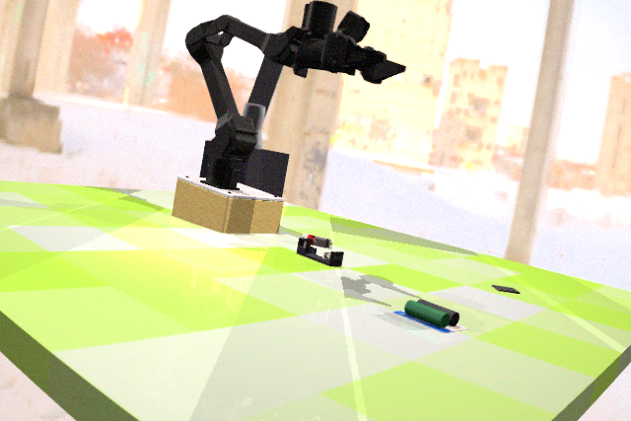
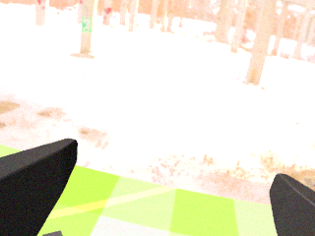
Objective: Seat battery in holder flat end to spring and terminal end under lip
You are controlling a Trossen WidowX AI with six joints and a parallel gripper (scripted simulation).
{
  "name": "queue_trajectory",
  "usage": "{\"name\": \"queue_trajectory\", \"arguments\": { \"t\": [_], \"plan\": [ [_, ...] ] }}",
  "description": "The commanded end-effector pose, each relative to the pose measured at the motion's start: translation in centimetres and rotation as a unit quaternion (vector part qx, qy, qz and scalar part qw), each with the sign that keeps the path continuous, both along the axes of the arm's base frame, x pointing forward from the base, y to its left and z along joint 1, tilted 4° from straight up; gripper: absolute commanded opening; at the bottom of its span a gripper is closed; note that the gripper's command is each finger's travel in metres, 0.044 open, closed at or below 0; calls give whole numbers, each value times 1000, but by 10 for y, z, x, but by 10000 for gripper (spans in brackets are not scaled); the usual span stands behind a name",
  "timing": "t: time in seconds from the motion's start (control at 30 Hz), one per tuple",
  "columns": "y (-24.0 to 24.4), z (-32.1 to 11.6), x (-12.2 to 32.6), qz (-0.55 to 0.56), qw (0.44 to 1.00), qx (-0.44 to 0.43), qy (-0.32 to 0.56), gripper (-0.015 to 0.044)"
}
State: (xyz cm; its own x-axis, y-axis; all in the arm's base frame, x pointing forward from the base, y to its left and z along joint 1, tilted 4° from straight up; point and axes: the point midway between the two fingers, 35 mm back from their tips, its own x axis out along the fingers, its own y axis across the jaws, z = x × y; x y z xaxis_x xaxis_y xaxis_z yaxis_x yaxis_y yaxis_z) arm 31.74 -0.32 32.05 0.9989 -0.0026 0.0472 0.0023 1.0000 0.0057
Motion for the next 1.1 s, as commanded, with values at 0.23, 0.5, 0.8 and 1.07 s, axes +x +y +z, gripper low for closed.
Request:
{"name": "queue_trajectory", "arguments": {
  "t": [0.23,0.5,0.8,1.07],
  "plan": [
    [63,-152,10,85,946,-19,312,221],
    [104,-294,-98,143,727,-137,658,221],
    [104,-304,-108,143,704,-149,679,221],
    [105,-317,-106,143,704,-149,679,221]
  ]
}}
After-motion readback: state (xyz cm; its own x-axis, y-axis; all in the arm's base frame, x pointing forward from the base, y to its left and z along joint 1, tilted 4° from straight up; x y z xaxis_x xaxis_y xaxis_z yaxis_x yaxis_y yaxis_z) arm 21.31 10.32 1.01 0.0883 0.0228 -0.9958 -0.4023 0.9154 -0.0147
